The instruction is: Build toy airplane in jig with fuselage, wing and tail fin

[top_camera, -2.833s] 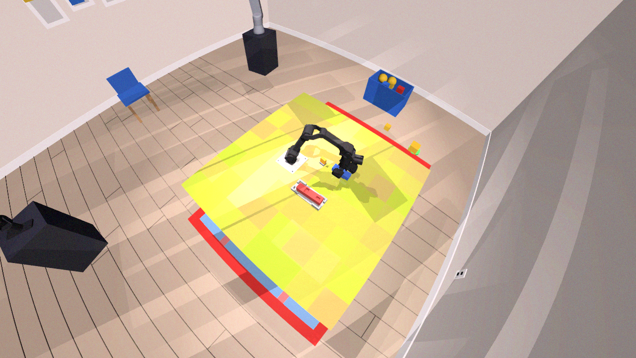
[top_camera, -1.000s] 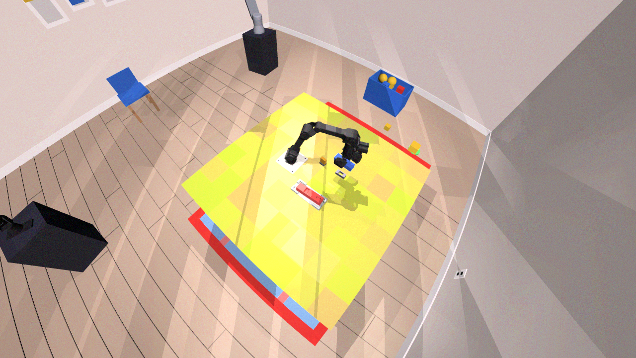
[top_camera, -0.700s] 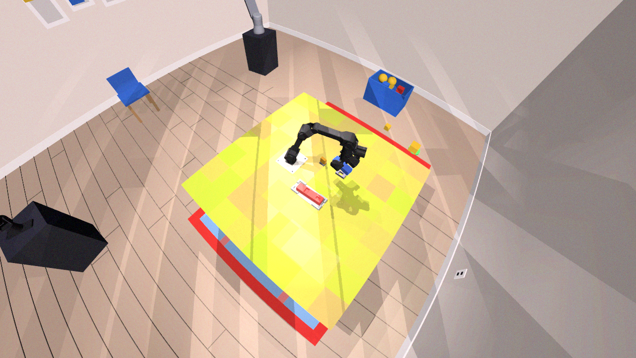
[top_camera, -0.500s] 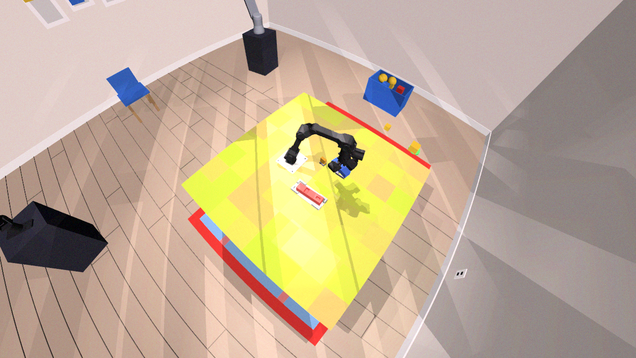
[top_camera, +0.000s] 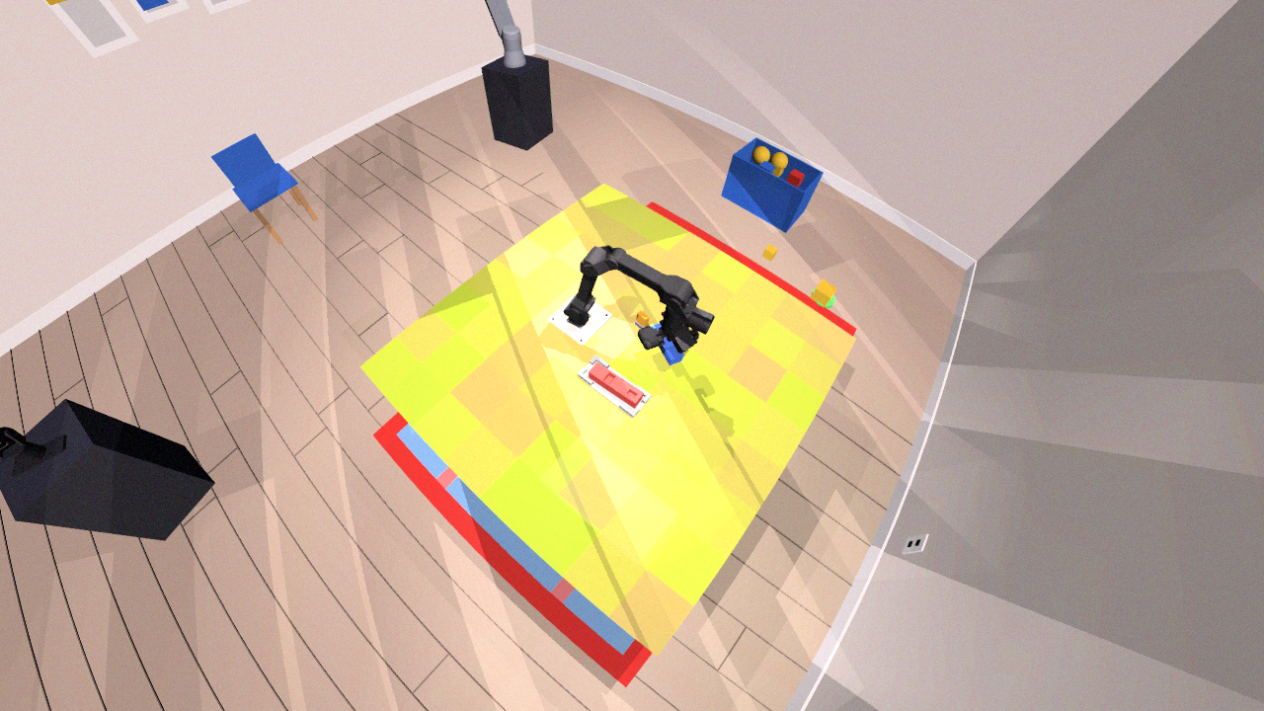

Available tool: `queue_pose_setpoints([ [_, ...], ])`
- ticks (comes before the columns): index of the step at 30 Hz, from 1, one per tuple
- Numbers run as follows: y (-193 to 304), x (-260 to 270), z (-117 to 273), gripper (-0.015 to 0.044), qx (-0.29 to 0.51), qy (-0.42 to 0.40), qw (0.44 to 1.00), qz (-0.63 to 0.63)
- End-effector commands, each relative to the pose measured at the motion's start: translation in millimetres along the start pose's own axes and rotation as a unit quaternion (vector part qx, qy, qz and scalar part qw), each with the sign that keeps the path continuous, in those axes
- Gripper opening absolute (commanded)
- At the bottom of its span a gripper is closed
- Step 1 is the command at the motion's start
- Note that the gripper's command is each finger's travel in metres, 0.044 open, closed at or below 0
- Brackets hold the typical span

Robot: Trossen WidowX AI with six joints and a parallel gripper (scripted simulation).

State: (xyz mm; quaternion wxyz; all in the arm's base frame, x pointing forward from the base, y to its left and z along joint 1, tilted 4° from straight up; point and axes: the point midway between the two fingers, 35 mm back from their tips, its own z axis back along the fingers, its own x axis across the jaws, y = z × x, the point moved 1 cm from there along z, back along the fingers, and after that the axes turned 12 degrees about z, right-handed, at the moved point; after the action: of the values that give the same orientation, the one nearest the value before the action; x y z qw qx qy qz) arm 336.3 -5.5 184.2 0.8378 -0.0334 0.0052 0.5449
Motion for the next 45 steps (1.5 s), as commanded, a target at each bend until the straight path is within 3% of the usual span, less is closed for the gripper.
queue_pose_setpoints([
  [1,0,-17,-2,0.0,-0.001,0.001,0.999,-0.041],
  [23,5,-87,-13,0.0,-0.001,0.004,0.974,-0.227],
  [45,27,-153,-27,0.0,-0.002,0.007,0.911,-0.413],
])
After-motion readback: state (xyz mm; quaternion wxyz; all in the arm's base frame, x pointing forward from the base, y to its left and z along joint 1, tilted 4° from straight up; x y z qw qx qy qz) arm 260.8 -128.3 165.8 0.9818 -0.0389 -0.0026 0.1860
